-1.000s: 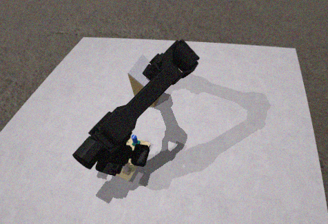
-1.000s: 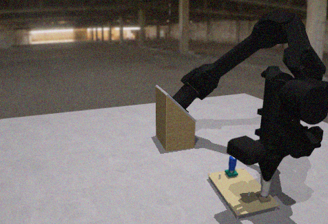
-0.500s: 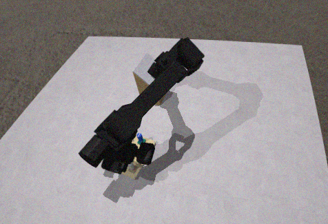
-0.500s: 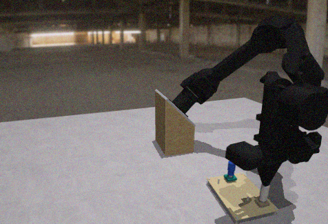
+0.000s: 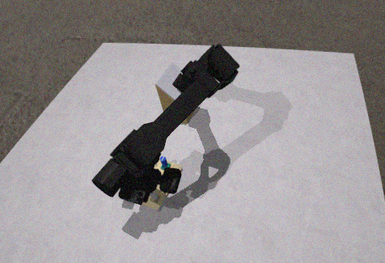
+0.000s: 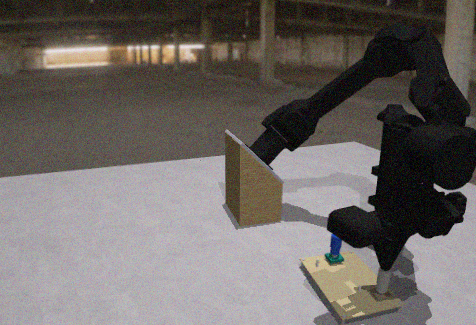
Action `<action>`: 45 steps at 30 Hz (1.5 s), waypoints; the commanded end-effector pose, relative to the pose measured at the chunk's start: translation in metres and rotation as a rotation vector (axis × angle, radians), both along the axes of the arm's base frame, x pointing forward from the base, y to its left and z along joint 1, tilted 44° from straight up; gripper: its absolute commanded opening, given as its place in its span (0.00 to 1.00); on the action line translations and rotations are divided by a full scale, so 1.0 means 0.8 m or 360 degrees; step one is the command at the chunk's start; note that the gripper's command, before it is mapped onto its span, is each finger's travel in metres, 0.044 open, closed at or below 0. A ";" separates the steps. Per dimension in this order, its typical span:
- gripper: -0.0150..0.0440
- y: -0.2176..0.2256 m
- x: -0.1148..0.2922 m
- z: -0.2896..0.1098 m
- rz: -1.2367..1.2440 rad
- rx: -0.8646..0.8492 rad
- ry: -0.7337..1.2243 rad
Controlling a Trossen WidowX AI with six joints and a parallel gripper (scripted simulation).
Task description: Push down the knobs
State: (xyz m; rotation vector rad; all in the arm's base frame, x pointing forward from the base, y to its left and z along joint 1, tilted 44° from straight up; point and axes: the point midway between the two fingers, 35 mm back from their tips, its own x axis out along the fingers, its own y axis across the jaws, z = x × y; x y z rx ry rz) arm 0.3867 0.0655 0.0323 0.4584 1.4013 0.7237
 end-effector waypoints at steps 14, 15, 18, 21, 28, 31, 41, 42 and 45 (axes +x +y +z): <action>0.25 -0.005 0.001 0.006 0.0004 0.0006 -0.0002; 0.25 -0.006 0.001 0.007 0.0004 0.0005 -0.0002; 0.25 -0.010 0.001 0.012 0.0004 0.0005 -0.0002; 0.25 -0.014 0.001 0.015 0.0004 0.0005 -0.0002; 0.52 -0.009 -0.001 0.010 0.0006 0.0005 0.0010; 0.65 -0.011 -0.003 0.010 0.0006 0.0004 0.0010; 1.00 -0.070 -0.147 0.002 0.0000 -0.0019 0.0015; 1.00 -0.072 -0.163 0.001 0.0000 -0.0017 0.0015; 1.00 -0.074 -0.213 -0.004 0.0002 -0.0008 0.0017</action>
